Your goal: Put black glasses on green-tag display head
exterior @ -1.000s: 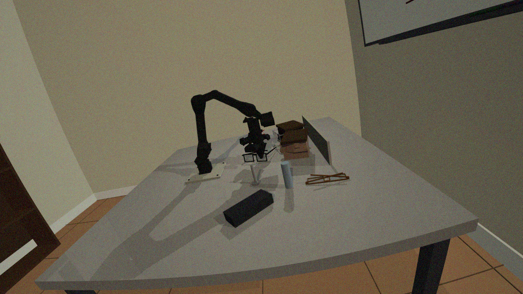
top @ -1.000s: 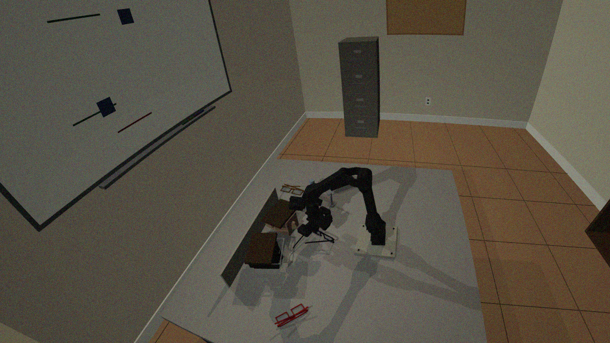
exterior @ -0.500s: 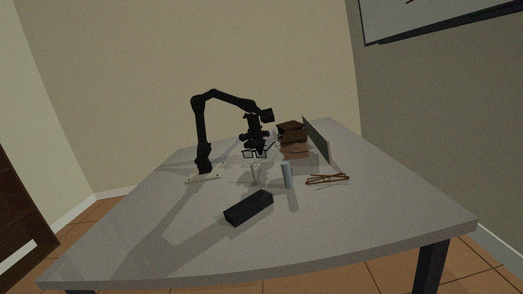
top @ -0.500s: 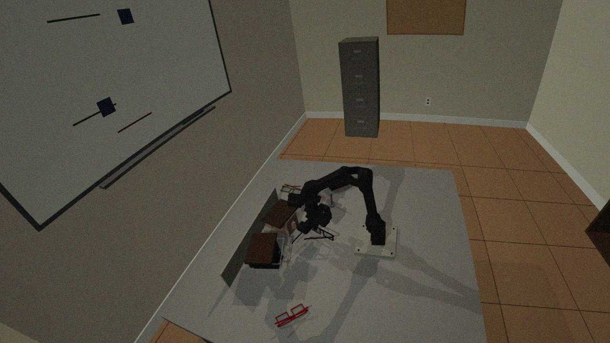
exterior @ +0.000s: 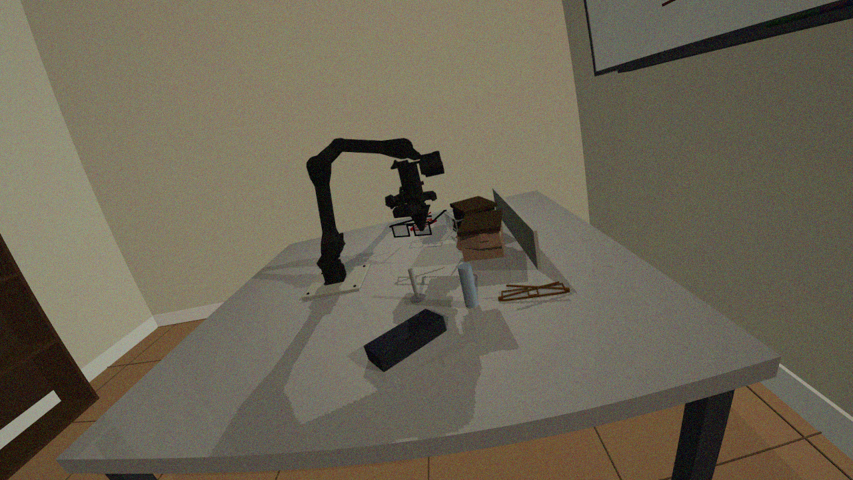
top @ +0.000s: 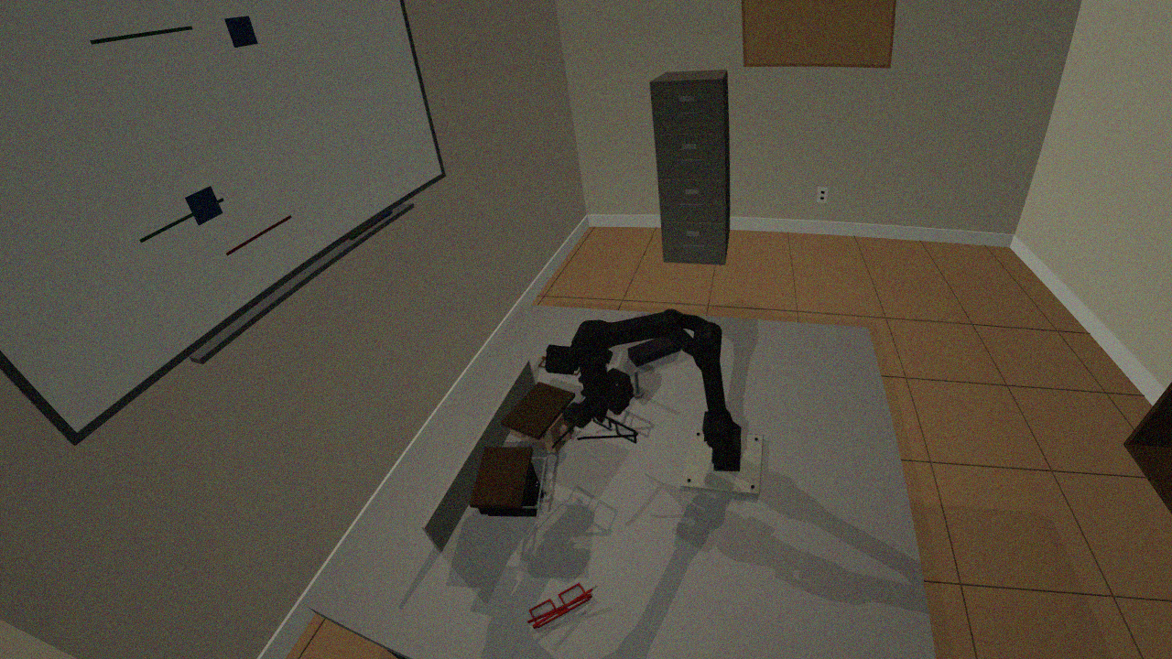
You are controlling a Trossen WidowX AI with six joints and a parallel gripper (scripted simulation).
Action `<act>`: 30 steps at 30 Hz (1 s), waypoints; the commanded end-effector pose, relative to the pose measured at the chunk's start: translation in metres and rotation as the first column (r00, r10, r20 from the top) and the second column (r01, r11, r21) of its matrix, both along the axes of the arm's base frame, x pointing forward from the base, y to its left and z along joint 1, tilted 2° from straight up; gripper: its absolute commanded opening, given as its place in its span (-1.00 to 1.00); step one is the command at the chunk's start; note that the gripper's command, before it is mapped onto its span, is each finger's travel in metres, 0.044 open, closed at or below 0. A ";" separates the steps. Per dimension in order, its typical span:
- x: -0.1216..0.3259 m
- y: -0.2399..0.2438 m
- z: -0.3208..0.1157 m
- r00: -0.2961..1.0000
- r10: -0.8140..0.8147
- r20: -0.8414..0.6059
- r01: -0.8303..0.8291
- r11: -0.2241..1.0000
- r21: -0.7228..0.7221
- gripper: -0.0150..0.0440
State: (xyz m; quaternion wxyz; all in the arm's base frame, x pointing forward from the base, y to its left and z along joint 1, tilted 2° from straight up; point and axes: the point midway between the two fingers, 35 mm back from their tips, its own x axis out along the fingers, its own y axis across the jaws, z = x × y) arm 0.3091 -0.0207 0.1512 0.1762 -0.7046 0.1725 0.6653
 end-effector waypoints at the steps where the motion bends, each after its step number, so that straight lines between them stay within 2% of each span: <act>1: 0.000 0.000 0.010 1.000 0.000 0.007 0.000 1.000 0.004 -0.49; 6: 0.000 -0.009 0.011 0.998 -0.056 0.007 0.056 0.998 0.006 -0.49; 15: -0.002 -0.056 0.011 0.946 -0.324 0.005 0.324 0.946 0.018 -0.49; 30: -0.024 -0.137 0.011 0.696 -0.718 -0.002 0.717 0.696 0.036 -0.49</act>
